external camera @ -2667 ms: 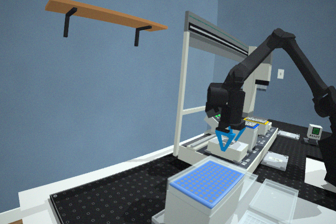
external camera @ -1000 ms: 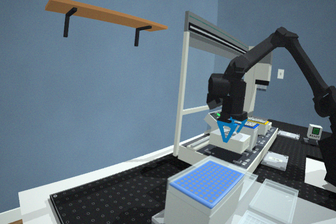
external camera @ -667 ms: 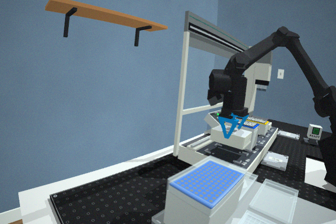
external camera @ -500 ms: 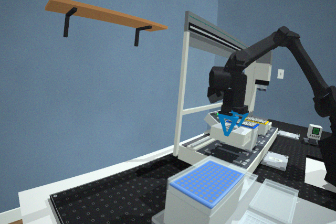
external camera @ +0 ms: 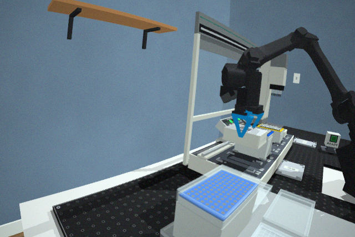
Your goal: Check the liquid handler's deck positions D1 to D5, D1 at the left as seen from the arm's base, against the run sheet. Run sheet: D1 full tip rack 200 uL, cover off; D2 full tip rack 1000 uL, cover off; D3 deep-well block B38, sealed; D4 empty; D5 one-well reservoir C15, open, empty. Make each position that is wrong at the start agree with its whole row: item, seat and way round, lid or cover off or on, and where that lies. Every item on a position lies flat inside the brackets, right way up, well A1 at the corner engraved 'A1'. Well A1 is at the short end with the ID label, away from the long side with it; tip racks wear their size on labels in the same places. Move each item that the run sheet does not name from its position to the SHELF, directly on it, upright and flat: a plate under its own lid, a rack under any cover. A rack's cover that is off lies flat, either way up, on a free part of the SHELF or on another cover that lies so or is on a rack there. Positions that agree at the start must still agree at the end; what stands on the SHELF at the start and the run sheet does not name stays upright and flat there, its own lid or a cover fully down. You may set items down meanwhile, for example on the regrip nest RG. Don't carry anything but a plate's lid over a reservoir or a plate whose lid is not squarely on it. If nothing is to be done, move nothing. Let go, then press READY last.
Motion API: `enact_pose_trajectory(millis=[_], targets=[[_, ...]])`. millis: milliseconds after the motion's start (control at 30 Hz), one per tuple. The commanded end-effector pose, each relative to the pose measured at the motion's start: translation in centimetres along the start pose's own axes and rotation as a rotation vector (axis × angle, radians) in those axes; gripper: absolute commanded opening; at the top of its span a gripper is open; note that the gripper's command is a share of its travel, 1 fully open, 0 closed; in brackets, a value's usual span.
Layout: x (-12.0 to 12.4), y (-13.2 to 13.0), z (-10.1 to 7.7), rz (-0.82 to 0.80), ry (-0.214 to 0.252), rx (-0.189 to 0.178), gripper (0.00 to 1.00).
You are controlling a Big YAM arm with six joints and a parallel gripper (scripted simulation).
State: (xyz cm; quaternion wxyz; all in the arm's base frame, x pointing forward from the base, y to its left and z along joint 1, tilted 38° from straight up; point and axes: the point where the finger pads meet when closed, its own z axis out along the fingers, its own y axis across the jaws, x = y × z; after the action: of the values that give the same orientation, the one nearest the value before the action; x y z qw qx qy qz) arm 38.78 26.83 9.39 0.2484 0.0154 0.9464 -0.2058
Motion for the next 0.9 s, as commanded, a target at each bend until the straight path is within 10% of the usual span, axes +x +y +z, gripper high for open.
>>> enact_pose_trajectory(millis=[0, 867], targets=[[-2.0, 1.4, -3.7, 0.029, -0.052, -0.054, 0.00], [-1.8, 1.2, -7.8, 0.030, -0.049, -0.058, 0.00]])
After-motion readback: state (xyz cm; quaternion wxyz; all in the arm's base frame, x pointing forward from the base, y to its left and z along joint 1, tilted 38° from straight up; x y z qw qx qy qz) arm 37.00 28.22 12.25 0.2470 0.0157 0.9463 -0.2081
